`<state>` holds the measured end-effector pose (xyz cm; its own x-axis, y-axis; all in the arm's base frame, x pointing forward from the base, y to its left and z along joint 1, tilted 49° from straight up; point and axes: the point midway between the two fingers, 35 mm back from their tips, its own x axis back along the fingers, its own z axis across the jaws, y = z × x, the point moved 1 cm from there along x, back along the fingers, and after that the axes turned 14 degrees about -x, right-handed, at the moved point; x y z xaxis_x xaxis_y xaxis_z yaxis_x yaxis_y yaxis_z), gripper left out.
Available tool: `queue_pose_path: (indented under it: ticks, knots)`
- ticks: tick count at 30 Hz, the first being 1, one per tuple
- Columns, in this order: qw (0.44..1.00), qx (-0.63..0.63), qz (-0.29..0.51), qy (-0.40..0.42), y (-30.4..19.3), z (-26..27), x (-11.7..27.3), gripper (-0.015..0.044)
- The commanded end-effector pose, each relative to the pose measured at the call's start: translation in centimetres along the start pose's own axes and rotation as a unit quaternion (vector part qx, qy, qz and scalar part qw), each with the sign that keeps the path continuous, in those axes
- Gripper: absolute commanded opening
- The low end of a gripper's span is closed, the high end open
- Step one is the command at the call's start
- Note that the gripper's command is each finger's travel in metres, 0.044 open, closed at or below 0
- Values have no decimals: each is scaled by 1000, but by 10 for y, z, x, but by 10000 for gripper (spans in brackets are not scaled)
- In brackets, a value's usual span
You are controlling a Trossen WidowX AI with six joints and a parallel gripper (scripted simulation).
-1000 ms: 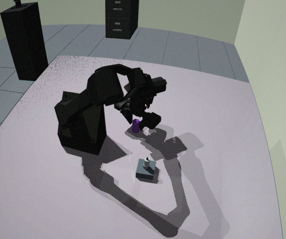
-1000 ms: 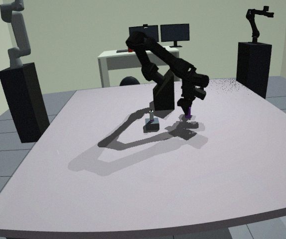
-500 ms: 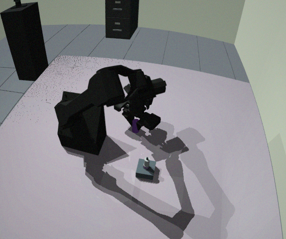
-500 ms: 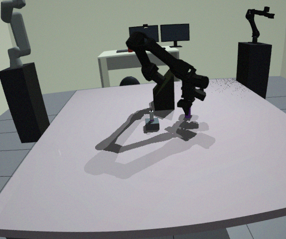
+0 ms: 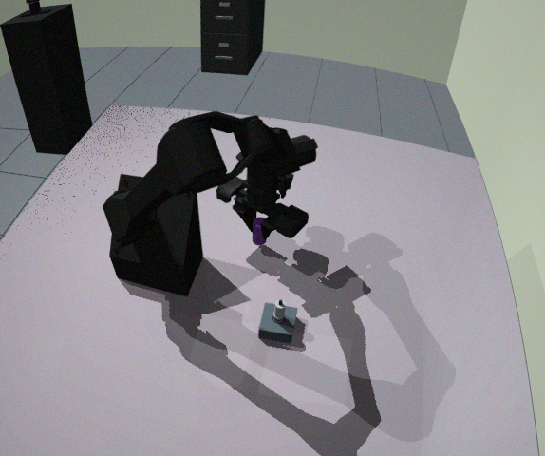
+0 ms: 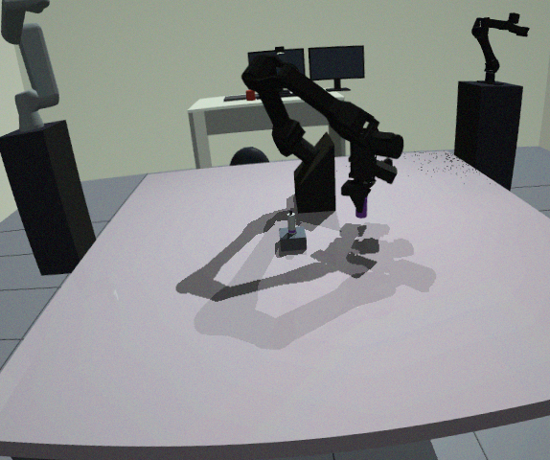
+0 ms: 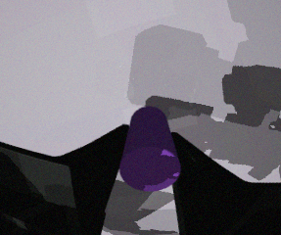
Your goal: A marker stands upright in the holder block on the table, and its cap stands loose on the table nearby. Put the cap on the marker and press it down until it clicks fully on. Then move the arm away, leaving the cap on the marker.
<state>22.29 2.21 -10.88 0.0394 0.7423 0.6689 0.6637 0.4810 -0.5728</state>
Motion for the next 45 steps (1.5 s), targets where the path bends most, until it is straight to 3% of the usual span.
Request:
queue_pose_path:
  ticks: [1,14,45]
  knots:
    - [1000,-3,-3,1,1,0,13,0]
    - [1000,-9,-2,-1,-2,-8,36,0]
    - [1000,-8,-6,0,-52,-129,72,0]
